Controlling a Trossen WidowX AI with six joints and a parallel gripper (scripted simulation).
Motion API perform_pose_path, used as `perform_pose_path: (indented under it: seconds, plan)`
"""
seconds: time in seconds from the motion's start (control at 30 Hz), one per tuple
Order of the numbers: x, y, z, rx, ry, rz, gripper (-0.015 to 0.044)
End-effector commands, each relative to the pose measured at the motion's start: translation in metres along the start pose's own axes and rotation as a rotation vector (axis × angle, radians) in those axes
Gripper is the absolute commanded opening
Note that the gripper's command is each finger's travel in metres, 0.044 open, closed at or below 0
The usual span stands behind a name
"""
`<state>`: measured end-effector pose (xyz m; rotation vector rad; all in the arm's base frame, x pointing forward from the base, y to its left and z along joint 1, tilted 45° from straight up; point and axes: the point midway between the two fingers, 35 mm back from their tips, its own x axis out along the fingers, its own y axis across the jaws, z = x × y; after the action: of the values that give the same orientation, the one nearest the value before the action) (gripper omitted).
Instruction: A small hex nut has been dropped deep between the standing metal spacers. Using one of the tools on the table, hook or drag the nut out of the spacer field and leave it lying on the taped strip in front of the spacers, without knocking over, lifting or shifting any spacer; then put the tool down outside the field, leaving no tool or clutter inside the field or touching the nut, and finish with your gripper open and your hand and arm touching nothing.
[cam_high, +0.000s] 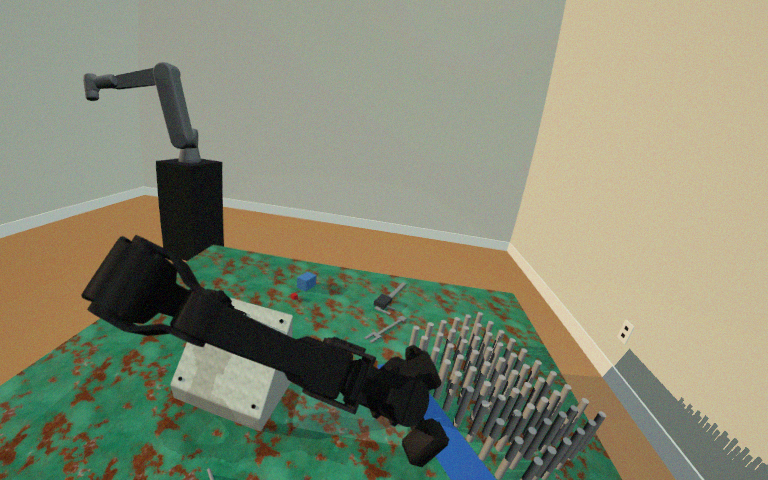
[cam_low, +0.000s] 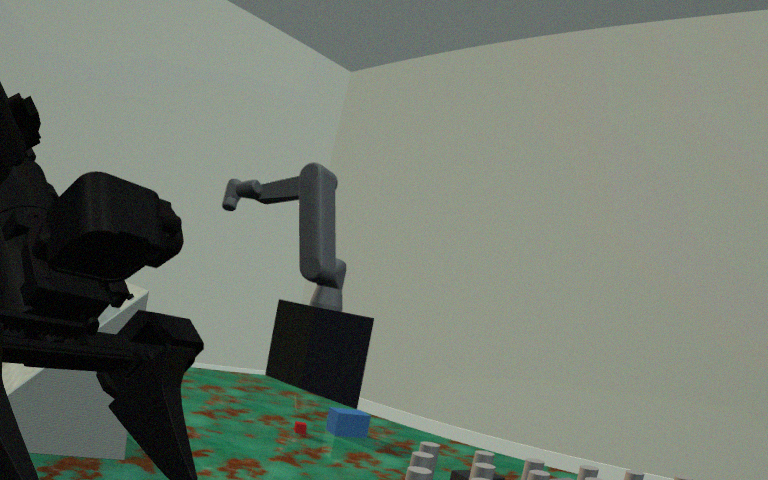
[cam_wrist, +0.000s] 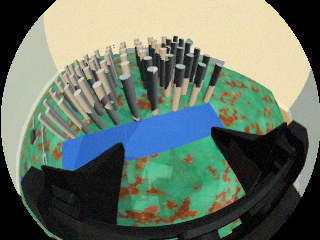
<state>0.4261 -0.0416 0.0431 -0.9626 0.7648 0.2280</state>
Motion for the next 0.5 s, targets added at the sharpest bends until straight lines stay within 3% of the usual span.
perform_pose_path:
  seconds: [0.0,0.47]
  plan:
    - [-0.013,-0.053,-0.029,-0.361,0.177,0.008,0.0440]
    - [-0.092,-0.141,-0.119,-1.213,0.500,0.416,0.0440]
